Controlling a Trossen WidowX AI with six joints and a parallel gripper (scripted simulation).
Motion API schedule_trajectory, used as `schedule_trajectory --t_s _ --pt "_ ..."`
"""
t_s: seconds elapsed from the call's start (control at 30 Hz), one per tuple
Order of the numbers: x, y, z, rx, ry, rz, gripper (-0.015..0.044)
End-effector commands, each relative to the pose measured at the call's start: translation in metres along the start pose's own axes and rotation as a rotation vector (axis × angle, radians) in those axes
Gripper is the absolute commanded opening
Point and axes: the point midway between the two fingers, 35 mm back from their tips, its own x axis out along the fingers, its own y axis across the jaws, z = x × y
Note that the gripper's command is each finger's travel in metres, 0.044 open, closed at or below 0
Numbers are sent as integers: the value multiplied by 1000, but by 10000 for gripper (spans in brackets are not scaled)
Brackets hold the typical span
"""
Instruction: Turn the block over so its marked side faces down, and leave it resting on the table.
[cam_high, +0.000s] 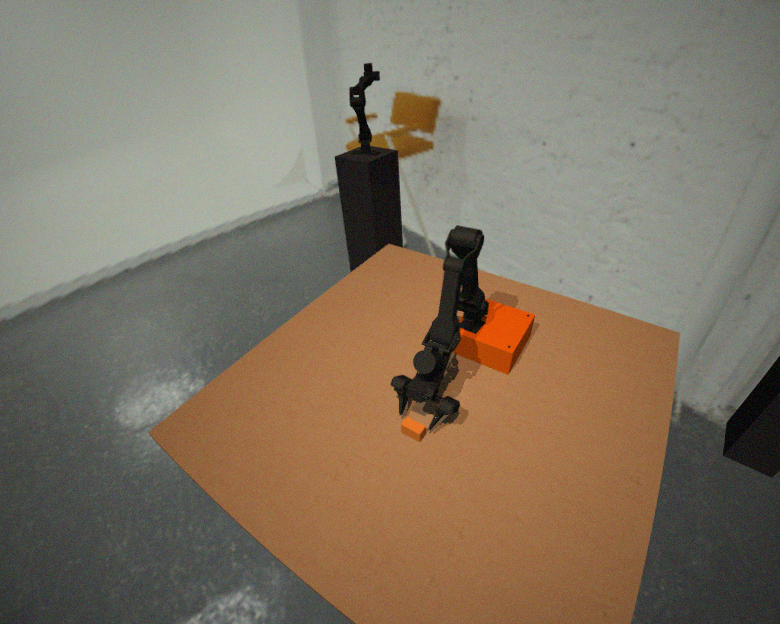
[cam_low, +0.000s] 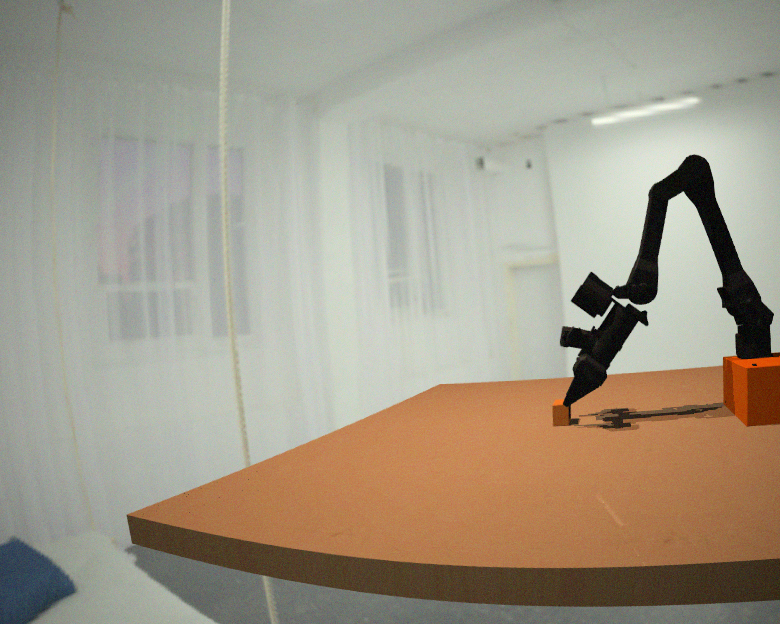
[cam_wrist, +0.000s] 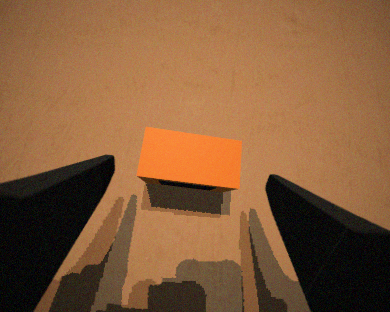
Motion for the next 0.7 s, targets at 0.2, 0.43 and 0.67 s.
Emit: schedule_trajectory --t_s 0.2,0.43,0.67 --pt "-44 -1 20 24 99 13 440" --pt "-40 -1 26 22 145 13 440" --pt "-31 0 49 18 366 15 440"
